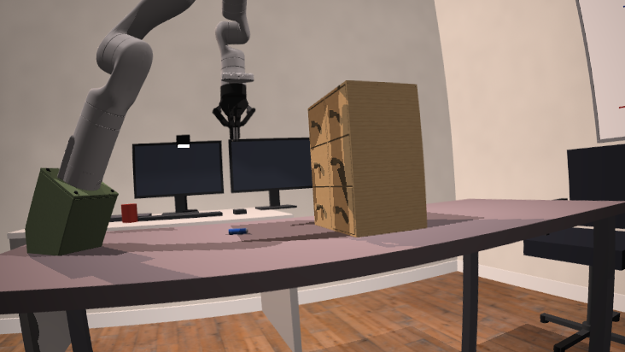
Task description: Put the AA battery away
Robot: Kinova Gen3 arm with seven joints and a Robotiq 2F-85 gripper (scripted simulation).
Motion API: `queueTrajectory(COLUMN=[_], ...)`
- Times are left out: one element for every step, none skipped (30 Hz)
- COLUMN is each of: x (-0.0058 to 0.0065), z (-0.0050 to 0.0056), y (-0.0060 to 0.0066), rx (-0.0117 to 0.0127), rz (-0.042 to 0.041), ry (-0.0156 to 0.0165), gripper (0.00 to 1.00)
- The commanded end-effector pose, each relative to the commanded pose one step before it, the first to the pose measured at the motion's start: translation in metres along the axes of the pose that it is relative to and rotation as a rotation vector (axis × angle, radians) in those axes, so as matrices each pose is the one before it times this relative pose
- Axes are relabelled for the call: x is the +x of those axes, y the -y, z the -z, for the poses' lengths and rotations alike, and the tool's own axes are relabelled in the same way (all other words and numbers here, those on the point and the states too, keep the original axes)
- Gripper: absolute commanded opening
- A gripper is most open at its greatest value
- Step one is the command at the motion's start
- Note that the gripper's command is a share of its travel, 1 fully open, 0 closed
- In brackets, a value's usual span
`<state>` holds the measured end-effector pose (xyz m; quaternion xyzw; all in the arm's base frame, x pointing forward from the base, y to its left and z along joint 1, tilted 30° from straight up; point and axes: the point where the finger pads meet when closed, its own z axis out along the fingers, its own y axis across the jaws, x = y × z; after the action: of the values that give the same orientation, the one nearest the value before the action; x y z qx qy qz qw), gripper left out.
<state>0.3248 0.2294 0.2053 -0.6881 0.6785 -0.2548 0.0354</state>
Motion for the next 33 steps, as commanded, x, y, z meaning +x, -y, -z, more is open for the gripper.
queueTrajectory(x=[0.00734,0.00211,0.0021,0.00208,0.00206,0.00204,0.00201,0.00198,0.00195,0.00192,0.00188,0.00184,0.0,0.0,0.00181,0.00177,0.00172,0.00168,0.00164,0.00159,0.00154,0.0015,0.00145,0.0014,0.00135,0.0013,0.00126,0.00121,0.00116,0.0,0.0,0.00111,0.00107], z=[0.00316,0.00059,0.00059,0.00059,0.00059,0.00058,0.00058,0.00058,0.00057,0.00057,0.00056,0.00056,0.0,0.0,0.00055,0.00055,0.00054,0.00054,0.00053,0.00053,0.00052,0.00051,0.00051,0.0005,0.00049,0.00049,0.00048,0.00047,0.00046,0.0,0.0,0.00046,0.00045], y=[0.00224,-0.00018,-0.00025,-0.00031,-0.00037,-0.00043,-0.00049,-0.00055,-0.0006,-0.00066,-0.00071,-0.00075,0.0,0.0,-0.00081,-0.00084,-0.00089,-0.00093,-0.00096,-0.001,-0.00103,-0.00106,-0.00108,-0.00111,-0.00112,-0.00115,-0.00116,-0.00118,-0.00118,0.0,0.0,-0.0012,-0.00119], rx=[0.00084,-0.00001,0.00001,-0.00001,0.0,0.00001,-0.00001,0.00001,0.0,0.0,0.0,0.0,0.0,0.0,0.0,0.0,0.0,0.0,0.0,0.0,0.0,0.0,0.0,0.0,0.0,0.0,0.0,0.0,0.0,0.0,0.0,0.0,0.0], rz=[0.05182,0.03109,0.031,0.03082,0.03068,0.03053,0.03031,0.03016,0.02992,0.02971,0.0295,0.02921,0.0,0.0,0.02901,0.02869,0.02844,0.02815,0.02784,0.02756,0.02719,0.02692,0.0265,0.02623,0.0258,0.02549,0.02506,0.02474,0.02428,0.0,0.0,0.02395,0.02347], ry=[0.00445,0.0,-0.00001,0.00001,0.0,-0.00001,0.00001,-0.00001,0.00001,0.0,-0.00001,0.00001,0.0,0.0,-0.00001,0.00001,0.0,0.0,0.0,-0.00001,0.00001,-0.00002,0.00002,-0.00002,0.00002,-0.00001,0.00001,-0.00001,0.00001,0.0,0.0,-0.00002,0.00002], gripper=[0.0,0.0,0.0,0.0,0.0,0.0,0.0,0.0,0.0,0.0,0.0,0.0,0.0,0.0,0.0,0.0,0.0,0.0,0.0,0.0,0.0,0.0,0.0,0.0,0.0,0.0,0.0,0.0,0.0,0.0,0.0,0.0,0.0])
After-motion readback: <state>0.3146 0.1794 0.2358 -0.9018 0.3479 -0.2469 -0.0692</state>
